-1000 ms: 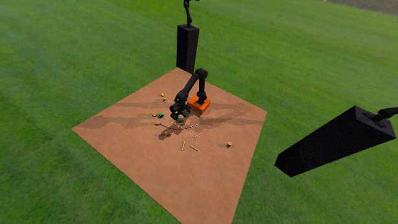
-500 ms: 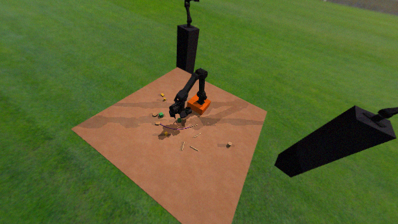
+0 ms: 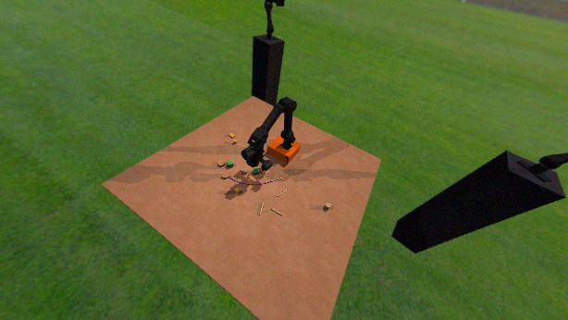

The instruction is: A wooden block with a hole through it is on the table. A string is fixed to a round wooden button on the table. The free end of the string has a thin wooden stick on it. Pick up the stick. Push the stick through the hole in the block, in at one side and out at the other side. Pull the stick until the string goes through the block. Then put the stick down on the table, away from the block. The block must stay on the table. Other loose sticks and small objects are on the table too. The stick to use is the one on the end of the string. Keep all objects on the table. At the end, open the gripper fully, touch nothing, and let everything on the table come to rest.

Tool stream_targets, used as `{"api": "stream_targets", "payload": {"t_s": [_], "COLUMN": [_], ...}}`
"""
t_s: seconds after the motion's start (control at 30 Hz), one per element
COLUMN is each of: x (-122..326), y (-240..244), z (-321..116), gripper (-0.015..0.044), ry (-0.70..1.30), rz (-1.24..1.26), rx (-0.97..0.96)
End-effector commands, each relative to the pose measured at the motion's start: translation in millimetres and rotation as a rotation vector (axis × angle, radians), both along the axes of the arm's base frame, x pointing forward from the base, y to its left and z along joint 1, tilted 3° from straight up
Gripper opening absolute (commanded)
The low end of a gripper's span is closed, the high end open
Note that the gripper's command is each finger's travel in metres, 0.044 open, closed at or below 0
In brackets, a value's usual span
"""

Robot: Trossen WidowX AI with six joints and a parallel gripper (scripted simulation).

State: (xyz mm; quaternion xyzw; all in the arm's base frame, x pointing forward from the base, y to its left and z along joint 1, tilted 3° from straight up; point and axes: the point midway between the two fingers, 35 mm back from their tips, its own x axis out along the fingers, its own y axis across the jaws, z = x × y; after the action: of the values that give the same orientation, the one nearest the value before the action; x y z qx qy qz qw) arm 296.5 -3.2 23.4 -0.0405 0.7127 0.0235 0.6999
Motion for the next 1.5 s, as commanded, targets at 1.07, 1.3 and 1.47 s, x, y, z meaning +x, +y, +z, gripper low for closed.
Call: {"api": "stream_targets", "payload": {"t_s": [1.07, 1.3, 1.47], "x": [-2.2, -2.2, -2.2], "y": [-6.2, -6.2, -6.2], "z": [11.9, 11.9, 11.9], "gripper": [0.0440, 0.0361, 0.0244], "ry": [-0.049, -0.049, -0.049], "rz": [-2.169, -2.169, -2.169], "rx": [-0.036, -0.036, -0.036]}}
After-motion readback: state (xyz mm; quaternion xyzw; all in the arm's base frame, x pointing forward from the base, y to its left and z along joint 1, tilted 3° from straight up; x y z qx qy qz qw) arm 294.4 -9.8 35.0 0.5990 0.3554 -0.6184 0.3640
